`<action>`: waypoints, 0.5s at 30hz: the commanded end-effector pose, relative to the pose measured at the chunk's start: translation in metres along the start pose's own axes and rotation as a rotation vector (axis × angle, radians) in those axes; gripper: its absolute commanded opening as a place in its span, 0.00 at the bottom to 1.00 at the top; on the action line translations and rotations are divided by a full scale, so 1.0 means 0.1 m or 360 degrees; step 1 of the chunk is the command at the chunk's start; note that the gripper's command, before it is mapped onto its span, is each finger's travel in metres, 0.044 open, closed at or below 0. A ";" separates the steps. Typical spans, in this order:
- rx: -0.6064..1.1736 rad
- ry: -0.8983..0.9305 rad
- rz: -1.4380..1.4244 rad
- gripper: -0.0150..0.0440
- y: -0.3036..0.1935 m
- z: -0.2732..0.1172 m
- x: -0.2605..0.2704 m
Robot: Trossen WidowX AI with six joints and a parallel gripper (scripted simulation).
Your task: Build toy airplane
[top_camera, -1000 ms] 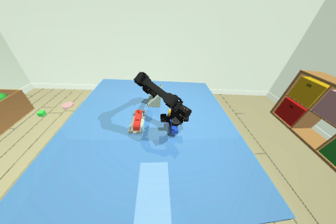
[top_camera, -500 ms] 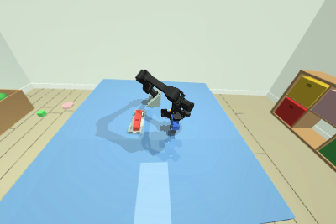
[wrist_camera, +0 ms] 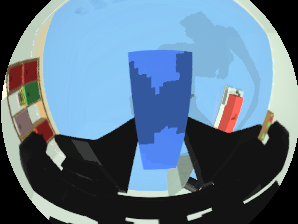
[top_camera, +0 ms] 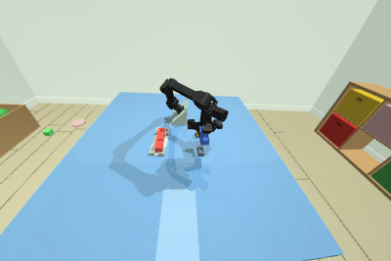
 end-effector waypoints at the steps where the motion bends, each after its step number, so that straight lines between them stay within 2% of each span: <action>1: 0.0009 -0.0002 0.0006 0.25 -0.02 -0.11 0.01; 15: 0.0006 0.0012 -0.0302 0.25 0.00 -0.13 -0.35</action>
Point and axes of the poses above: the point midway between the two fingers, 35 mm back from their tips, its own z axis out along the fingers, its own x axis across the jaws, y = z × x, the point moved 5 cm from there along -z, back along the fingers, and after that the axes turned 4 degrees about -z, right-handed, at the moved point
